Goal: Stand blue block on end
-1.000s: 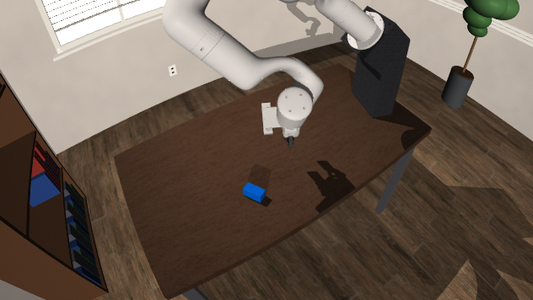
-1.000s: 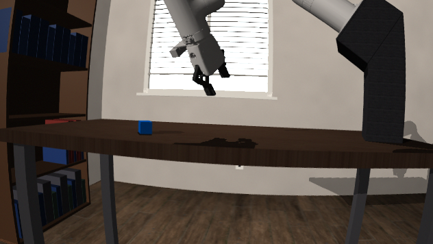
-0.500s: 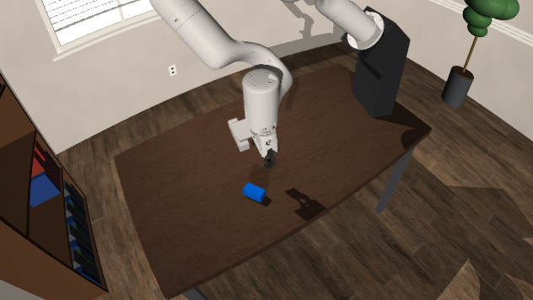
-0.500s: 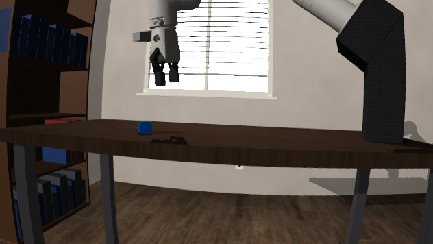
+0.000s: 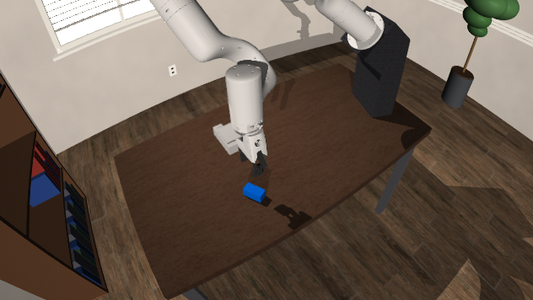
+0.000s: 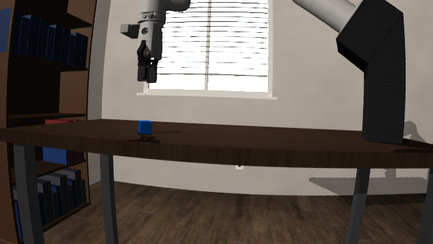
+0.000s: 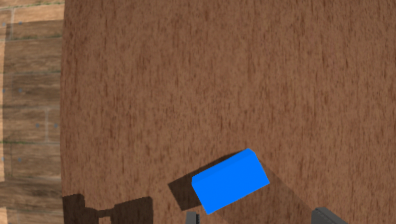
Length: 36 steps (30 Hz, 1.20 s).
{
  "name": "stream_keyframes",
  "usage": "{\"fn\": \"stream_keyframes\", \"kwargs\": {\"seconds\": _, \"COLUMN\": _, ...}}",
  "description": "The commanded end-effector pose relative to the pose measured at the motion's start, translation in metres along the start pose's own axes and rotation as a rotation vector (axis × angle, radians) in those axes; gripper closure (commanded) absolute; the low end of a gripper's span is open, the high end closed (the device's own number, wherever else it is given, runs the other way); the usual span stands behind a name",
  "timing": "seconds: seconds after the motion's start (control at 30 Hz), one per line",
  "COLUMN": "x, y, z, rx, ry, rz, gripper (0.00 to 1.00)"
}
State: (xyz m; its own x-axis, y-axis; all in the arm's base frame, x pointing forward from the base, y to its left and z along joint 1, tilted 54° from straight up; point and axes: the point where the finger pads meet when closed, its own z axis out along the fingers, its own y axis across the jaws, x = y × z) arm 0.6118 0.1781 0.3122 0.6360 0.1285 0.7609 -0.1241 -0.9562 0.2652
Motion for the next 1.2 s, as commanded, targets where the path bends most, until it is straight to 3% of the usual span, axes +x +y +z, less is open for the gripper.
{"fn": "stream_keyframes", "kwargs": {"seconds": 0.0, "x": 0.0014, "y": -0.0005, "z": -0.0004, "rx": 0.003, "ry": 0.002, "rz": -0.001, "gripper": 1.00}}
{"fn": "stream_keyframes", "kwargs": {"seconds": 0.97, "x": 0.0014, "y": -0.0005, "z": -0.0004, "rx": 0.003, "ry": 0.002, "rz": -0.001, "gripper": 1.00}}
{"fn": "stream_keyframes", "kwargs": {"seconds": 1.0, "x": 0.0014, "y": -0.0006, "z": -0.0004, "rx": 0.003, "ry": 0.002, "rz": 0.000, "gripper": 0.00}}
{"fn": "stream_keyframes", "kwargs": {"seconds": 1.17, "x": 0.0018, "y": -0.0032, "z": 0.0034, "rx": -0.043, "ry": 0.020, "rz": 0.081, "gripper": 0.00}}
